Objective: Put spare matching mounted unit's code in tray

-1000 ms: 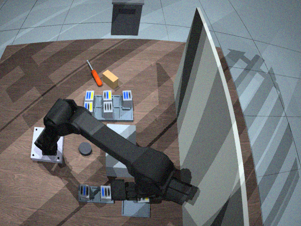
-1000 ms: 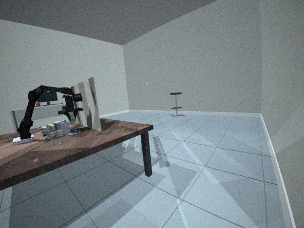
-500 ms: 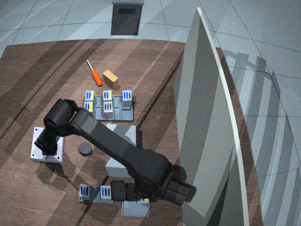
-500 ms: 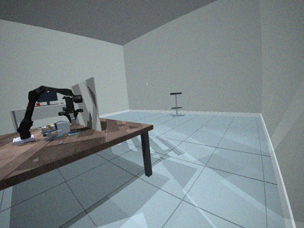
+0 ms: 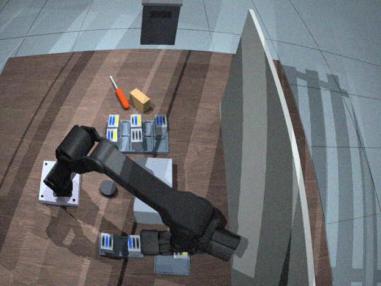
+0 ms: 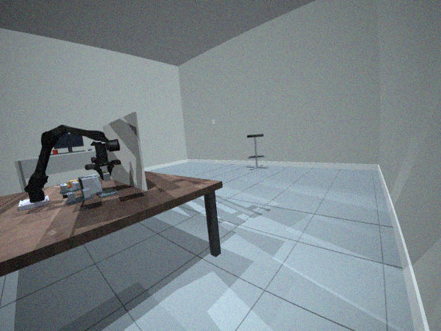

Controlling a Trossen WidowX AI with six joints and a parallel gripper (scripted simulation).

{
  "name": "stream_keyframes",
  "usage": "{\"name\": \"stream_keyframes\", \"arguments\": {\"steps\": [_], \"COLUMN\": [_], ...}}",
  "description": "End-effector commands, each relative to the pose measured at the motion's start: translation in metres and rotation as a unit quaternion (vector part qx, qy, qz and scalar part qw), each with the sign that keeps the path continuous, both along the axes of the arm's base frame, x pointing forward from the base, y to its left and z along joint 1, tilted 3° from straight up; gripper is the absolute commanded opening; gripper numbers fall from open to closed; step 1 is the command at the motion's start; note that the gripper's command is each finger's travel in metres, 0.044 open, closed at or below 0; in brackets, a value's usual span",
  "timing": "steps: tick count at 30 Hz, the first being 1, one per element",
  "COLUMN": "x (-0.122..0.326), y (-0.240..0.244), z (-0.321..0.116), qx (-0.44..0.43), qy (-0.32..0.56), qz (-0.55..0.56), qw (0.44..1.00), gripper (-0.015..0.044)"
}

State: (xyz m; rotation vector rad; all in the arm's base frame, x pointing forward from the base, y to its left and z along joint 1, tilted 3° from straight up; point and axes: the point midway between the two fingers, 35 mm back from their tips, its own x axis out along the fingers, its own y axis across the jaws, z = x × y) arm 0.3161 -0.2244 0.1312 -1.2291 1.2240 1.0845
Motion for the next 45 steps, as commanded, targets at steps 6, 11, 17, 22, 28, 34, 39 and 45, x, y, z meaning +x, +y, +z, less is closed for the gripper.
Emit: {"name": "stream_keyframes", "arguments": {"steps": [6, 11, 17, 22, 28, 34, 39, 45], "x": [0.0, 0.0, 0.0, 0.0, 0.0, 0.0, 0.0, 0.0], "y": [0.001, 0.001, 0.001, 0.001, 0.001, 0.001, 0.001, 0.001], "z": [-0.008, -0.011, -0.015, -0.019, -0.023, -0.027, -0.031, -0.035], "qx": [0.002, 0.002, 0.002, 0.002, 0.002, 0.002, 0.002, 0.003], "qy": [0.001, 0.001, 0.001, 0.001, 0.001, 0.001, 0.001, 0.001], "qz": [0.002, 0.002, 0.002, 0.002, 0.002, 0.002, 0.002, 0.002], "qw": [1.0, 1.0, 1.0, 1.0, 1.0, 1.0, 1.0, 1.0], "gripper": [0.0, 0.0, 0.0, 0.0, 0.0, 0.0, 0.0, 0.0]}}
